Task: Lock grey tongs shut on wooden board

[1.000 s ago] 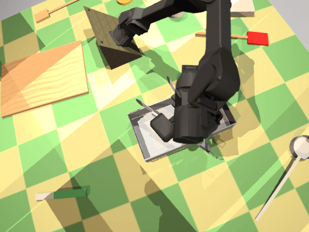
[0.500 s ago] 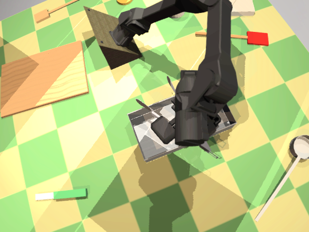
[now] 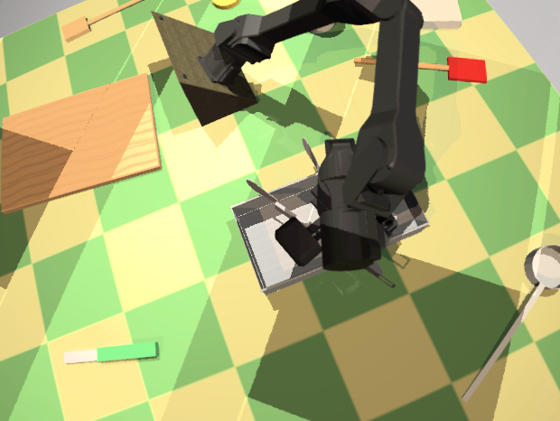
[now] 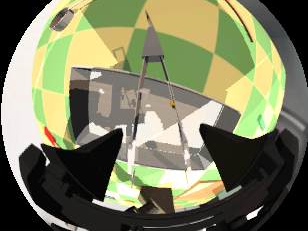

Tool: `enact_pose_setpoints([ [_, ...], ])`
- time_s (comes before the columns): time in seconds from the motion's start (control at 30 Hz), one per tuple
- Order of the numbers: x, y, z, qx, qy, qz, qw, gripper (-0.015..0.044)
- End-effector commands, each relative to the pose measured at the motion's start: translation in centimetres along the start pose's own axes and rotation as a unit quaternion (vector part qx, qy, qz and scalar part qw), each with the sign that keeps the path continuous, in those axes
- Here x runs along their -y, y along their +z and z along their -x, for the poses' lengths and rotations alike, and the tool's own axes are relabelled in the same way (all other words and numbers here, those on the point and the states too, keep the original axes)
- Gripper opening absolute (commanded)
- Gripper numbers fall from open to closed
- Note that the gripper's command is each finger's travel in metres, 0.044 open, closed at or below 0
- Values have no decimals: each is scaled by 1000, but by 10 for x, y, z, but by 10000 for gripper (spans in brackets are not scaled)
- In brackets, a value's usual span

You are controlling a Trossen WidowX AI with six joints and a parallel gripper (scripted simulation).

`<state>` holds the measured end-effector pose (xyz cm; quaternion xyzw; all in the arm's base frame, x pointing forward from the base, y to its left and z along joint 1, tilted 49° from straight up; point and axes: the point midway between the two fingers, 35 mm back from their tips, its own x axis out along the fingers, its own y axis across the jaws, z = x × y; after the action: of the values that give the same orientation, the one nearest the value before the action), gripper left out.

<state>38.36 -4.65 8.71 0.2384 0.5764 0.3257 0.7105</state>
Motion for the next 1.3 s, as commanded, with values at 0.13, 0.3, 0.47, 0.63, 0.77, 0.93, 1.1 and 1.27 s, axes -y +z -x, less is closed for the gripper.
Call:
enact_pose_setpoints([
  [0.13,-2,1,-12,3,1,0,1000,440],
  [0.3,-2,1,-20,3,1,0,1000,440],
  [0.47,-2,0,-28,3,2,0,1000,440],
  [0.63,-3,0,-36,3,2,0,1000,440],
  [0.77,-4,-1,-43,4,3,0,1000,440],
  [0.93,-5,-2,-51,4,4,0,1000,440],
  [1.1,-3,-3,-53,1,3,0,1000,414],
  [1.27,-3,-3,-53,1,3,0,1000,361],
])
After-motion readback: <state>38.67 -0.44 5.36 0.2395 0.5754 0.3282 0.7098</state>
